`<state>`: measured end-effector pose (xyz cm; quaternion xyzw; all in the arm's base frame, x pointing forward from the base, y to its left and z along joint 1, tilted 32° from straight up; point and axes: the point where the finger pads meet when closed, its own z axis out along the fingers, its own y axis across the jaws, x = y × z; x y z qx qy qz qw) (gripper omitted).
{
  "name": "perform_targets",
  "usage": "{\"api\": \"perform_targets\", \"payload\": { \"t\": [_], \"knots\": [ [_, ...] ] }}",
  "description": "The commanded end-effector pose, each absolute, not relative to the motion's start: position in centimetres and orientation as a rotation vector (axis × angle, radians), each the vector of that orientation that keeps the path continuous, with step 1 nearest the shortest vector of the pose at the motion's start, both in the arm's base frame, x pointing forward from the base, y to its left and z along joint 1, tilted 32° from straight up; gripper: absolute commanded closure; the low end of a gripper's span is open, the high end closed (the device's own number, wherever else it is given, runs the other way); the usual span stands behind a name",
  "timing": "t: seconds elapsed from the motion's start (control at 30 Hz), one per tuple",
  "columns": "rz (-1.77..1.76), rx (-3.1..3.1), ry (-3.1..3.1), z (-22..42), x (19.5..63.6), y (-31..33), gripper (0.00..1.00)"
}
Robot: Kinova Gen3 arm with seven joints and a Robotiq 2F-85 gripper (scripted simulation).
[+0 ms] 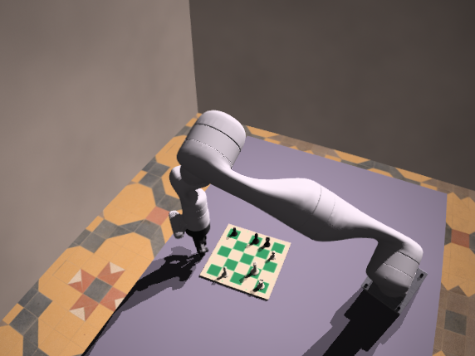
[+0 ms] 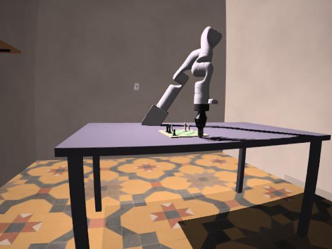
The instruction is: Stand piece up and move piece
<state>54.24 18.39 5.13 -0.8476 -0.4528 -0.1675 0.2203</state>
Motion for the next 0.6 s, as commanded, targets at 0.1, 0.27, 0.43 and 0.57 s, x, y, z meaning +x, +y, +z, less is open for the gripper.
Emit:
{"api": "perform_targets", "payload": {
  "t": [0.1, 0.27, 0.43, 0.57],
  "knots": [
    [-0.466, -2.345, -1.252, 5.21, 54.31, 18.33, 1.00],
    [-0.466, -2.345, -1.252, 5.14, 54.32, 18.37, 1.00],
    [-0.466, -2.345, -1.252, 5.08, 54.32, 18.40, 1.00],
    [-0.466, -2.345, -1.252, 5.01, 54.33, 18.45, 1.00]
  ]
}}
